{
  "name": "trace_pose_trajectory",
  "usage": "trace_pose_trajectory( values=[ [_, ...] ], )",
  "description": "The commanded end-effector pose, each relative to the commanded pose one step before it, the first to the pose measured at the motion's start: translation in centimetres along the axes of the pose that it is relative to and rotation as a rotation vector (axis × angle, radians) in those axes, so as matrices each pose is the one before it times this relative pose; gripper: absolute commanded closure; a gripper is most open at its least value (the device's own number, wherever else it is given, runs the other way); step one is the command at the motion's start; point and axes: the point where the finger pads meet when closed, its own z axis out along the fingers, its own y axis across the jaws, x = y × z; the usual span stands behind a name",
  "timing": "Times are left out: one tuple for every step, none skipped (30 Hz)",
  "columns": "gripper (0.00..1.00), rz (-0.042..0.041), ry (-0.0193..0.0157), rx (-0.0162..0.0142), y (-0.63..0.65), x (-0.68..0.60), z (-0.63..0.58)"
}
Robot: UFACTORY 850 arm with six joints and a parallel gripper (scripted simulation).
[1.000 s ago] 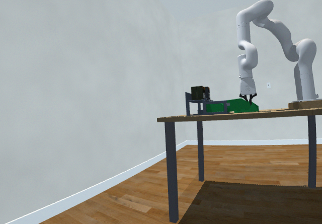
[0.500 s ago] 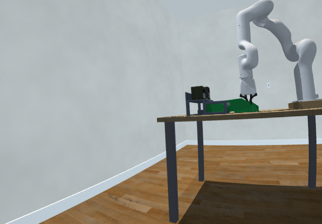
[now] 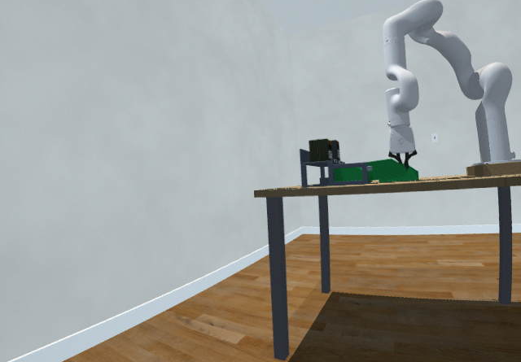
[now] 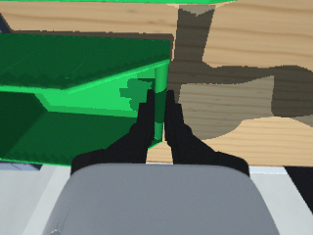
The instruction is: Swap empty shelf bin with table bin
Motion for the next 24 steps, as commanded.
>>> trace_pose_trajectory(
  values=[
    [1.00, 0.00000, -0.00034, 0.00146, 0.425, -0.027, -0.049],
    [1.00, 0.00000, -0.00001, 0.00000, 0.149, 0.000, 0.000],
    [1.00, 0.00000, 0.00001, 0.00000, 0.153, 0.000, 0.000],
    [1.00, 0.00000, -0.00001, 0.00000, 0.163, 0.000, 0.000],
    [1.00, 0.00000, 0.00000, 0.00000, 0.165, 0.000, 0.000],
    [1.00, 0.00000, 0.00000, 0.00000, 0.163, 0.000, 0.000],
    [1.00, 0.00000, -0.00001, -0.00001, 0.169, 0.000, 0.000],
    [1.00, 0.00000, 0.00000, 0.00000, 0.159, 0.000, 0.000],
    [1.00, 0.00000, 0.00000, 0.00000, 0.158, 0.000, 0.000],
    [1.00, 0.00000, -0.00002, -0.00001, 0.159, 0.000, 0.000],
    [1.00, 0.00000, 0.00001, 0.00000, 0.142, 0.000, 0.000],
    [1.00, 0.00000, 0.00000, 0.00000, 0.140, 0.000, 0.000],
    [1.00, 0.00000, 0.00000, 0.00000, 0.000, 0.000, 0.000],
    [1.00, 0.00000, 0.00000, 0.00000, 0.000, 0.000, 0.000],
    [1.00, 0.00000, -0.00002, -0.00001, 0.138, 0.000, 0.000],
    [1.00, 0.00000, 0.00001, 0.00000, 0.121, 0.000, 0.000],
    [1.00, 0.00000, 0.00000, 0.00000, 0.114, 0.000, 0.000],
    [1.00, 0.00000, -0.00001, 0.00000, 0.108, 0.000, 0.000],
    [1.00, 0.00000, -0.00002, -0.00001, 0.102, 0.000, 0.000],
    [1.00, 0.00000, 0.00002, 0.00001, 0.078, 0.000, 0.000],
    [1.00, 0.00000, 0.00003, 0.00001, 0.068, 0.000, 0.000],
    [1.00, 0.00000, 0.00002, 0.00001, 0.062, 0.000, 0.000],
    [1.00, 0.00000, 0.00001, 0.00001, 0.055, 0.000, 0.000],
    [1.00, 0.00000, 0.00001, 0.00001, 0.048, 0.000, 0.000]
  ],
)
